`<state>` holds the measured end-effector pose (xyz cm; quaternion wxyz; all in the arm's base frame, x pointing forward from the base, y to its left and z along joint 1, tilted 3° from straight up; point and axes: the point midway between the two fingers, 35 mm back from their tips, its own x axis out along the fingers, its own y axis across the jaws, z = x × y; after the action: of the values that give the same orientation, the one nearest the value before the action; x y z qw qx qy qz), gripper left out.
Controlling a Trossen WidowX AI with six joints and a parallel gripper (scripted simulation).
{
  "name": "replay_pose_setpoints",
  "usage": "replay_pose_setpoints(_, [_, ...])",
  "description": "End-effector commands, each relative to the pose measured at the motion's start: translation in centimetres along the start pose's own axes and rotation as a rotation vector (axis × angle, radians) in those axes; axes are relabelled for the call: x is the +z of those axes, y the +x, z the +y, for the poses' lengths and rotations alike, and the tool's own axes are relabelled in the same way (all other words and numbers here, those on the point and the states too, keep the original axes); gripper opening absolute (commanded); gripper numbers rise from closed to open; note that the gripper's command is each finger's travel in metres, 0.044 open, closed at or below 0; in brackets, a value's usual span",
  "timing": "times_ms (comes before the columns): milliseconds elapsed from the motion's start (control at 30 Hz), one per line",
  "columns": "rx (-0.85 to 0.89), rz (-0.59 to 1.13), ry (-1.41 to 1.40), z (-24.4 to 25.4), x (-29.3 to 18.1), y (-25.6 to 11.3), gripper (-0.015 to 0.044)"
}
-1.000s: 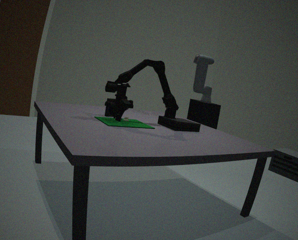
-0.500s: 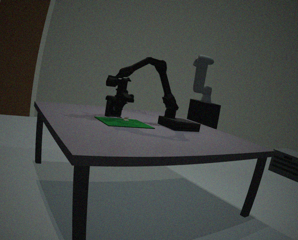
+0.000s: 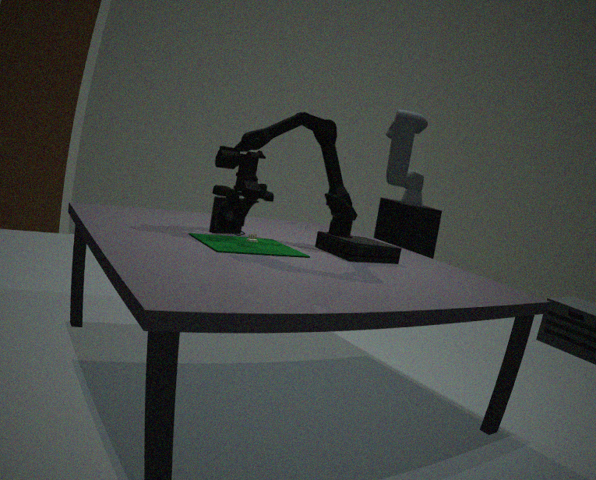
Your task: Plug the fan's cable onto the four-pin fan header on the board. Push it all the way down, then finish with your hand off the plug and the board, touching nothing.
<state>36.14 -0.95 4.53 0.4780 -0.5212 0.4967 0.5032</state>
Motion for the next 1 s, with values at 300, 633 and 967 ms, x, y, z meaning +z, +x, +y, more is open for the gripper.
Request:
replay_pose_setpoints(300, [0.006, -0.001, 0.475, 2.0, -0.7, 0.1, 0.0000])
replay_pose_setpoints(633, [0.007, 0.001, 0.823, 3.5, -1.1, 0.1, 0.0000])
replay_pose_setpoints(967, [0.008, 0.003, 1.171, 5.0, -1.5, 0.2, 0.0000])
